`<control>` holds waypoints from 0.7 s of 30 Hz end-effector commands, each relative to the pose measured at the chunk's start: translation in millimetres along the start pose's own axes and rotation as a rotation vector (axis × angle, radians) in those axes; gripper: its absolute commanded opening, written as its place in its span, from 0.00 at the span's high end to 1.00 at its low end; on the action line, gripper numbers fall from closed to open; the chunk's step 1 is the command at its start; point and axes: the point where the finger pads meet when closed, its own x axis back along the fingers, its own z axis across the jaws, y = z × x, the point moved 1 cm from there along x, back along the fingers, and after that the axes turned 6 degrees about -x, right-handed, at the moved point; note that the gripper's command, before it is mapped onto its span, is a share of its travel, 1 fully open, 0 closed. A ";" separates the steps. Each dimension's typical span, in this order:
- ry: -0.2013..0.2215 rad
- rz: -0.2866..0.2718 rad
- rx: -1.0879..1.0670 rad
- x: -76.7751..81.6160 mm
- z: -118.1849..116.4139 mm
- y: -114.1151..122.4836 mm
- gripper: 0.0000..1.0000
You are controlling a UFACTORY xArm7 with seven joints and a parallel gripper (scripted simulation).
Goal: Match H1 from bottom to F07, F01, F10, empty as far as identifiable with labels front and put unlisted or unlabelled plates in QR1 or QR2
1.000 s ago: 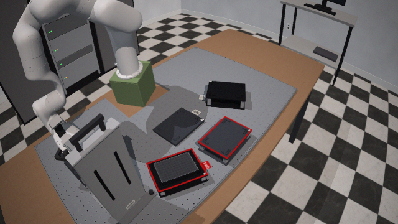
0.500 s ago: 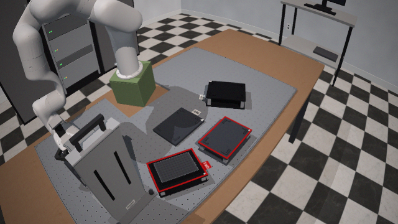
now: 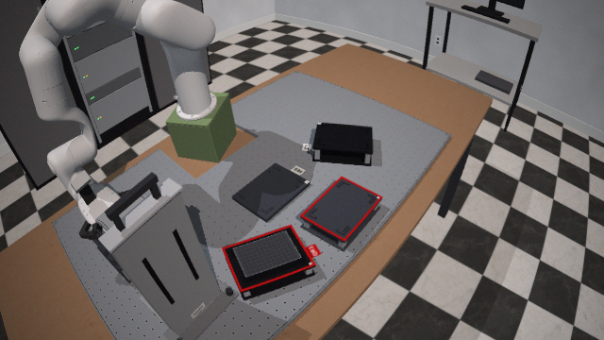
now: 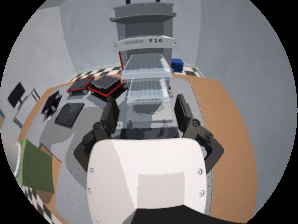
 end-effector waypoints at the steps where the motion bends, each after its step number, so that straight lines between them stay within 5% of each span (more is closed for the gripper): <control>1: 0.000 0.000 0.003 5.5 0.8 -1.1 0.00; 21: 0.000 0.000 0.003 33.9 0.8 -1.1 0.00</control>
